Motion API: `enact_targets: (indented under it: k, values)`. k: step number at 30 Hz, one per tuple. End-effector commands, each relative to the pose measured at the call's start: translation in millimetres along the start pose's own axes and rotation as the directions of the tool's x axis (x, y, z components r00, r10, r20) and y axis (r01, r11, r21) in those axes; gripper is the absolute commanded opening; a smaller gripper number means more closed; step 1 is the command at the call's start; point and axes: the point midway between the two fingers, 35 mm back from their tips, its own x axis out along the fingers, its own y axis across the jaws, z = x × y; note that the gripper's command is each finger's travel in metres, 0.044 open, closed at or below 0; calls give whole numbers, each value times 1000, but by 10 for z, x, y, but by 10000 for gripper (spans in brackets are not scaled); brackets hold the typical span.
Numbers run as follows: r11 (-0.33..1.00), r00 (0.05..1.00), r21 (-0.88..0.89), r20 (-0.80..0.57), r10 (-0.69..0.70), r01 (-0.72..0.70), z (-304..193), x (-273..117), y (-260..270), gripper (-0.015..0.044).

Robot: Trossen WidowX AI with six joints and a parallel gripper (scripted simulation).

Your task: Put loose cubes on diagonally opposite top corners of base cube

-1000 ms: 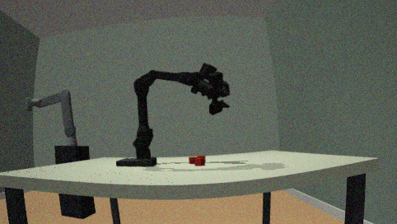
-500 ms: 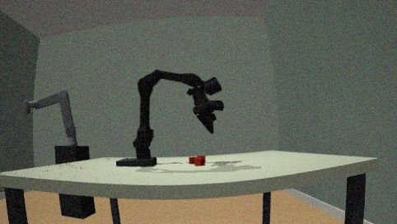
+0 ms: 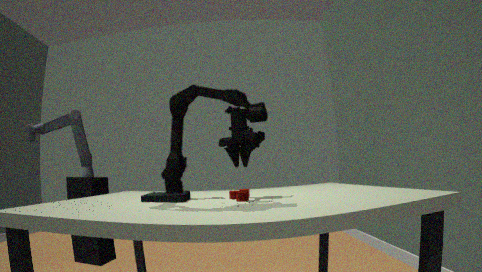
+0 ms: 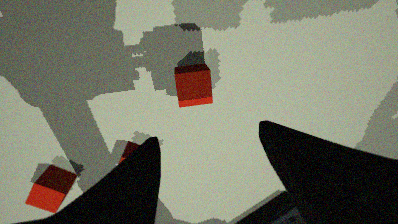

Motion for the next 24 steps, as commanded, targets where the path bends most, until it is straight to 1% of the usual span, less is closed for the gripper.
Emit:
enact_targets:
  k: [1,6,8,24]
  values:
    - [1000,1000,12,-8,5,-5,-4,105,8,265]
    - [1000,1000,12,-8,5,-4,-9,506,10,265]
    - [1000,1000,12,-9,4,-4,-19,603,8,265]
    - [1000,1000,12,-9,4,-4,-20,823,9,265]
